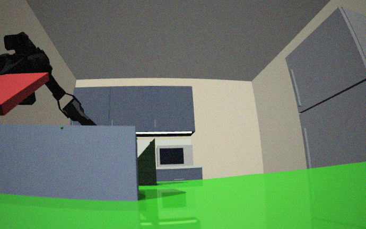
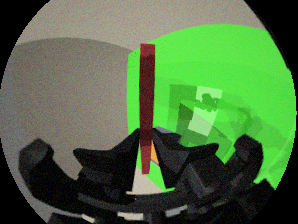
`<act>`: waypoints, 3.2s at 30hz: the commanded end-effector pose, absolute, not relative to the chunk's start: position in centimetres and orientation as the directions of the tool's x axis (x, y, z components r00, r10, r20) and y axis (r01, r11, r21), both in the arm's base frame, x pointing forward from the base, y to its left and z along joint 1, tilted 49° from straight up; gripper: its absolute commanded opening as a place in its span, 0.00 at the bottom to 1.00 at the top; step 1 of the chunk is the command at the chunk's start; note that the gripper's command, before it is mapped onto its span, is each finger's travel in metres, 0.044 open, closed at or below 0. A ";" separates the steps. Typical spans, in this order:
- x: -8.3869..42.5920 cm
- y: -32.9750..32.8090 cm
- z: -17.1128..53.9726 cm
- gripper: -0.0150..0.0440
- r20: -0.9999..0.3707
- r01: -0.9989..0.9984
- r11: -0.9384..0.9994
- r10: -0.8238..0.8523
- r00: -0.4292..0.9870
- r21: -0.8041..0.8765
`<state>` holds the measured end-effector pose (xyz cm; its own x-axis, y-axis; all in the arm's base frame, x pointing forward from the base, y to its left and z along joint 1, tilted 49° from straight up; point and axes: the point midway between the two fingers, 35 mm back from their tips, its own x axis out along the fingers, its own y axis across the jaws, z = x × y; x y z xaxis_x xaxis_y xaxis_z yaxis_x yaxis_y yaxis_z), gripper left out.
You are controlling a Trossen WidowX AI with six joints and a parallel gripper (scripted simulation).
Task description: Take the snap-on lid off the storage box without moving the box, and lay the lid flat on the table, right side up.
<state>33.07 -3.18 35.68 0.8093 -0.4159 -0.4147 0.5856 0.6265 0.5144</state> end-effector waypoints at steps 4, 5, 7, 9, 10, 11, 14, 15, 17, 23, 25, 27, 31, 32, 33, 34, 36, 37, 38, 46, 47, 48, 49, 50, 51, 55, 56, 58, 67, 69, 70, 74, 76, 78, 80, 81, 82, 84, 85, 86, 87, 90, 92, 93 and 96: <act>32.9 -3.8 37.4 0.25 -0.401 0.566 0.633 -0.403 0.823 0.527; 32.9 -3.9 37.6 0.25 -0.400 0.566 0.633 -0.403 0.823 0.527; 32.8 -4.2 37.9 0.25 -0.400 0.566 0.633 -0.403 0.823 0.527; 32.8 -4.5 38.2 0.25 -0.400 0.566 0.634 -0.403 0.823 0.527; 32.7 -4.6 38.3 0.25 -0.400 0.566 0.634 -0.403 0.823 0.527; 32.7 -4.7 38.5 0.25 -0.399 0.566 0.634 -0.403 0.823 0.527; 32.6 -5.1 38.9 0.25 -0.399 0.566 0.634 -0.403 0.824 0.528; 32.6 -5.3 39.1 0.25 -0.399 0.566 0.634 -0.403 0.824 0.528; 32.6 -5.5 39.4 0.25 -0.399 0.565 0.634 -0.403 0.824 0.528; 32.5 -5.9 39.8 0.25 -0.398 0.565 0.634 -0.403 0.824 0.528; 32.5 -5.9 39.7 0.25 -0.398 0.565 0.634 -0.403 0.824 0.528; 32.5 -6.0 39.5 0.25 -0.398 0.565 0.634 -0.403 0.824 0.528; 32.5 -6.3 39.0 0.25 -0.398 0.565 0.634 -0.403 0.824 0.528; 32.5 -6.4 38.9 0.25 -0.397 0.565 0.634 -0.403 0.824 0.528; 32.5 -6.5 38.8 0.25 -0.397 0.565 0.634 -0.403 0.824 0.528; 32.5 -6.6 38.7 0.25 -0.397 0.565 0.634 -0.404 0.824 0.528; 32.5 -6.8 38.5 0.25 -0.397 0.565 0.634 -0.404 0.824 0.528; 32.5 -6.8 38.4 0.25 -0.397 0.565 0.634 -0.404 0.824 0.528; 32.5 -6.9 38.4 0.25 -0.397 0.565 0.635 -0.404 0.824 0.528; 32.6 -7.4 38.0 0.25 -0.396 0.564 0.635 -0.404 0.825 0.528; 32.6 -7.4 37.9 0.25 -0.396 0.564 0.635 -0.404 0.825 0.528; 32.6 -7.5 37.9 0.25 -0.396 0.564 0.635 -0.404 0.825 0.528; 32.6 -7.5 37.8 0.25 -0.396 0.564 0.635 -0.404 0.825 0.528; 32.6 -7.6 37.8 0.25 -0.396 0.564 0.635 -0.404 0.825 0.528; 32.6 -7.7 37.7 0.25 -0.396 0.564 0.635 -0.404 0.825 0.528; 32.6 -7.9 37.5 0.25 -0.395 0.564 0.635 -0.404 0.825 0.528; 32.6 -8.0 37.5 0.25 -0.395 0.564 0.635 -0.404 0.825 0.528; 32.6 -8.1 37.4 0.25 -0.395 0.564 0.635 -0.404 0.825 0.528; 32.7 -8.6 36.9 0.25 -0.395 0.564 0.635 -0.404 0.825 0.528; 32.7 -8.7 36.8 0.25 -0.394 0.564 0.635 -0.404 0.825 0.528; 32.7 -8.8 36.8 0.25 -0.394 0.564 0.636 -0.404 0.825 0.528; 32.7 -9.0 36.6 0.25 -0.394 0.564 0.636 -0.405 0.825 0.528; 32.8 -9.1 36.5 0.25 -0.394 0.563 0.636 -0.405 0.825 0.528; 32.8 -9.2 36.4 0.25 -0.394 0.563 0.636 -0.405 0.825 0.528; 32.8 -9.4 36.3 0.25 -0.394 0.563 0.636 -0.405 0.825 0.528; 32.8 -9.4 36.2 0.25 -0.394 0.563 0.636 -0.405 0.825 0.528; 32.8 -9.5 36.2 0.25 -0.394 0.563 0.636 -0.405 0.825 0.528; 32.8 -9.6 36.1 0.25 -0.393 0.563 0.636 -0.405 0.825 0.528; 32.8 -9.7 36.0 0.25 -0.393 0.563 0.636 -0.405 0.825 0.527; 32.8 -9.7 36.0 0.25 -0.393 0.563 0.636 -0.405 0.826 0.527; 32.8 -9.8 35.9 0.25 -0.393 0.563 0.636 -0.405 0.826 0.527; 32.9 -9.9 35.8 0.25 -0.393 0.563 0.636 -0.405 0.826 0.527; 32.9 -10.1 35.7 0.25 -0.393 0.563 0.636 -0.405 0.826 0.527; 32.9 -10.1 35.6 0.25 -0.393 0.563 0.636 -0.405 0.826 0.527; 32.9 -10.3 35.4 0.25 -0.393 0.563 0.636 -0.405 0.826 0.527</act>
